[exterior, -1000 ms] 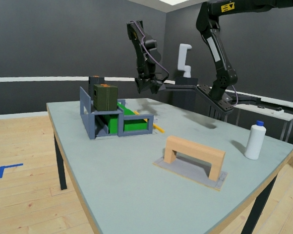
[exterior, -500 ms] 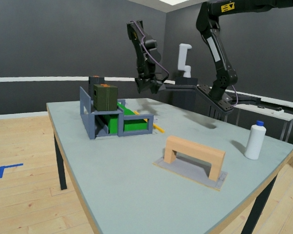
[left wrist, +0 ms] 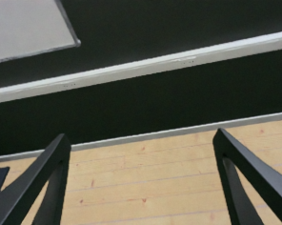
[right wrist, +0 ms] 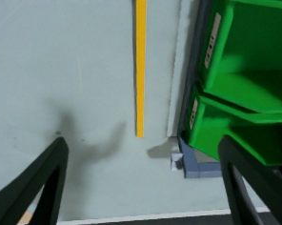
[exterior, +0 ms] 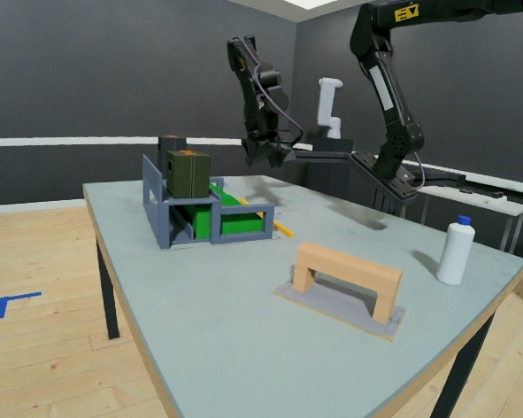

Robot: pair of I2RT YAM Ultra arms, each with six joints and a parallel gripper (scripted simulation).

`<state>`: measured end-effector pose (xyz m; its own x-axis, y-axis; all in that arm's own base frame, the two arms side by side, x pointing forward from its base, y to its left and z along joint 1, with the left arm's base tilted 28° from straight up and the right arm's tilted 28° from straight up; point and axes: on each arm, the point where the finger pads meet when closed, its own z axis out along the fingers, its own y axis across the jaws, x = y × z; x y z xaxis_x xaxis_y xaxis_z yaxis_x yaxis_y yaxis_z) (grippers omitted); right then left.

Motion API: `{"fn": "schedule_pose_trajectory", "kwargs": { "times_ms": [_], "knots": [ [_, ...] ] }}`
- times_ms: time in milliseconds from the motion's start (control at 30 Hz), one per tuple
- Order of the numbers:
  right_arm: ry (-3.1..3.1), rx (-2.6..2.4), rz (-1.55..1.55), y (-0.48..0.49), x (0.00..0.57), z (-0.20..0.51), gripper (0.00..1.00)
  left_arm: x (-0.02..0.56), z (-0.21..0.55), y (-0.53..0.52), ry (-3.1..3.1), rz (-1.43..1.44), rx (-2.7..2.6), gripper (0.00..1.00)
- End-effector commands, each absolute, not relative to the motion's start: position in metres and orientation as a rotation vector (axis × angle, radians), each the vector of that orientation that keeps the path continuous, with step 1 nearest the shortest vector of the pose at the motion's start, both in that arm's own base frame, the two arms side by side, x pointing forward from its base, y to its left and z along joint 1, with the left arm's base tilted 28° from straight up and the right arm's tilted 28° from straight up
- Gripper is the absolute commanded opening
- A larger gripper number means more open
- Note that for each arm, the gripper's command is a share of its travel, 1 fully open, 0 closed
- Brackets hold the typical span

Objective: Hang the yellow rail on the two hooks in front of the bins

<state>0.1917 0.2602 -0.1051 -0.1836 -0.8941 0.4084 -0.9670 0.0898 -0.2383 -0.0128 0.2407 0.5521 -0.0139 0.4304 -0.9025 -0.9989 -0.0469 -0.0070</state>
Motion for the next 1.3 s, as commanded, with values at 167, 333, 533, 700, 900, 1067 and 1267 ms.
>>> {"fn": "schedule_pose_trajectory", "kwargs": {
  "times_ms": [167, 333, 533, 700, 900, 1067, 1267],
  "knots": [
    [-2.212, 1.929, 0.663, 0.278, 0.189, -0.105, 1.0, -0.014, 0.55, 0.232, 0.854, 1.438, -0.904, 1.0],
    [-2.213, 1.929, 0.663, 0.278, 0.189, -0.106, 1.0, -0.014, 0.55, 0.232, 0.854, 1.438, -0.904, 1.0],
    [-2.209, 1.926, 0.665, 0.276, 0.188, -0.107, 1.0, -0.014, 0.55, 0.232, 0.854, 1.438, -0.904, 1.0],
    [-2.196, 1.92, 0.671, 0.271, 0.185, -0.109, 1.0, -0.014, 0.55, 0.232, 0.854, 1.438, -0.904, 1.0],
    [-2.186, 1.915, 0.675, 0.267, 0.183, -0.111, 1.0, -0.014, 0.55, 0.232, 0.854, 1.438, -0.904, 1.0],
    [-2.175, 1.909, 0.68, 0.262, 0.181, -0.112, 1.0, -0.014, 0.55, 0.232, 0.854, 1.438, -0.904, 1.0],
    [-2.179, 1.912, 0.678, 0.264, 0.182, -0.111, 0.0, -0.014, 0.55, 0.232, 0.854, 1.438, -0.904, 1.0]
  ]
}}
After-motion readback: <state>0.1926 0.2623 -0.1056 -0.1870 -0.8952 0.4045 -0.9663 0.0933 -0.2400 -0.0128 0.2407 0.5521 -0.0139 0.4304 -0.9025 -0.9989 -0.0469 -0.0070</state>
